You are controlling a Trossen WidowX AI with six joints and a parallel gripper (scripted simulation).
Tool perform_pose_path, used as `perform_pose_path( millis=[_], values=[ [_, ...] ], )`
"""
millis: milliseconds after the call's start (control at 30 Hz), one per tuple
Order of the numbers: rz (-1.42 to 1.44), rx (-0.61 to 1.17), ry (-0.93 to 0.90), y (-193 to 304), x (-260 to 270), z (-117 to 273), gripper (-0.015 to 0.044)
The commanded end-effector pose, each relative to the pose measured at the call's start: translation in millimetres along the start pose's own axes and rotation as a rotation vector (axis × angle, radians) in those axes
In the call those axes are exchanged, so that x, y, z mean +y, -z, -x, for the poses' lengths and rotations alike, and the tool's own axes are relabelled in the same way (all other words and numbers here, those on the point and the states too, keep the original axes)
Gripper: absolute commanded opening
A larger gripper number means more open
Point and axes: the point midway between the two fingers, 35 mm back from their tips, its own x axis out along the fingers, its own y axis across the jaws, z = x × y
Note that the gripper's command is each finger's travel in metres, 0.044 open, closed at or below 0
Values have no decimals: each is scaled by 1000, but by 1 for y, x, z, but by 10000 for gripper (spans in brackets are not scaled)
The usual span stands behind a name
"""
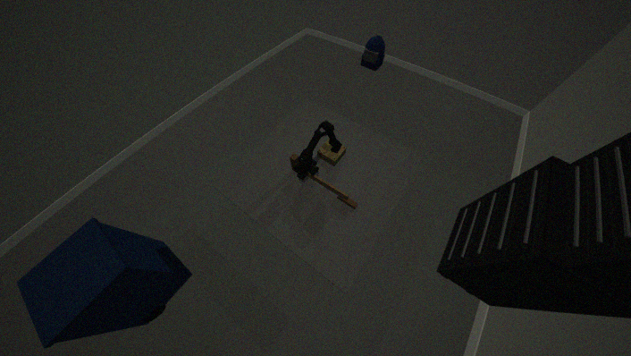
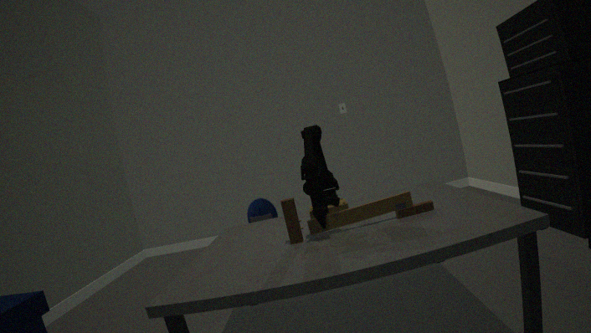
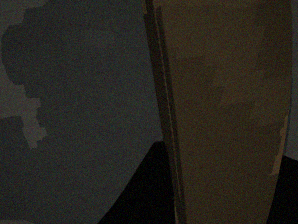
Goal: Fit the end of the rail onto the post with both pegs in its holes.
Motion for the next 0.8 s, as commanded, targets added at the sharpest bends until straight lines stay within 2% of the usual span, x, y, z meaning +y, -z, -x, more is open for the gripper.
perform_pose_path(
  millis=[0, 767],
  values=[
    [-2, -3, 5, 0, -1, 4, 0],
    [-2, -3, 5, 0, -2, 15, 0]
  ],
)
